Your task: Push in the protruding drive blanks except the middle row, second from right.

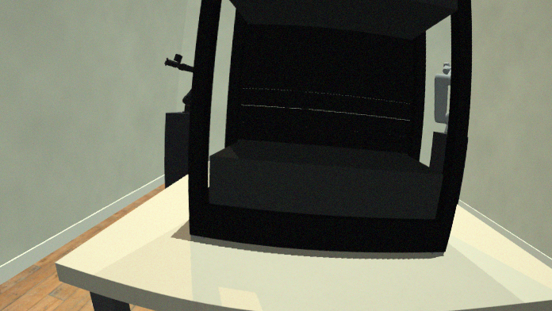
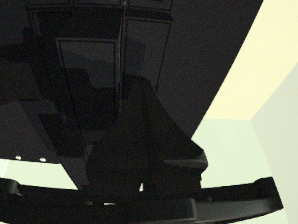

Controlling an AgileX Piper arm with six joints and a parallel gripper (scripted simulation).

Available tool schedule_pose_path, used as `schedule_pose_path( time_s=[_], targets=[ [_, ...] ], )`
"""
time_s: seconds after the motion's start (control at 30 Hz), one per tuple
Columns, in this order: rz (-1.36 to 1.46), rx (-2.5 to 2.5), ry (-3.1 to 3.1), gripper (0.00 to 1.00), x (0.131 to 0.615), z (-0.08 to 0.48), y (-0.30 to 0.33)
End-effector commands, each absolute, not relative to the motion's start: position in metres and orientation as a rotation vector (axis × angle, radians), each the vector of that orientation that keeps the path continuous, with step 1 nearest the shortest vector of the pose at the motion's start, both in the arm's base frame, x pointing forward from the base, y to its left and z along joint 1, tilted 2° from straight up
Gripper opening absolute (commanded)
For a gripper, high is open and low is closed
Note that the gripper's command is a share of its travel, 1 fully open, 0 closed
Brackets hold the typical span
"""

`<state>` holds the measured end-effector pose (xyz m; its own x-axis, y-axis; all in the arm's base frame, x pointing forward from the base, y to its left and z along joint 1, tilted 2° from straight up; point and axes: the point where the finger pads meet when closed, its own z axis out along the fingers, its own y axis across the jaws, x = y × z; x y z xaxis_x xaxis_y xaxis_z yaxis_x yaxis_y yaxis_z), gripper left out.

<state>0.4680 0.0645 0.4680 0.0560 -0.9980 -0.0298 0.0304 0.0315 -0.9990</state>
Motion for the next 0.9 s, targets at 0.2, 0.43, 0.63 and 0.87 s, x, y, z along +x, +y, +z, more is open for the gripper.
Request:
schedule_pose_path(
  time_s=[0.2,0.43,0.63,0.87],
  targets=[
    [-1.159,-1.195,1.165,0.00,0.4709,0.4645,0.0646],
    [-1.159,-1.195,1.165,0.00,0.4727,0.4642,0.0647],
    [-1.159,-1.195,1.165,0.00,0.4739,0.4639,0.0648],
    [-1.159,-1.195,1.165,0.00,0.4740,0.4639,0.0648]
  ],
)
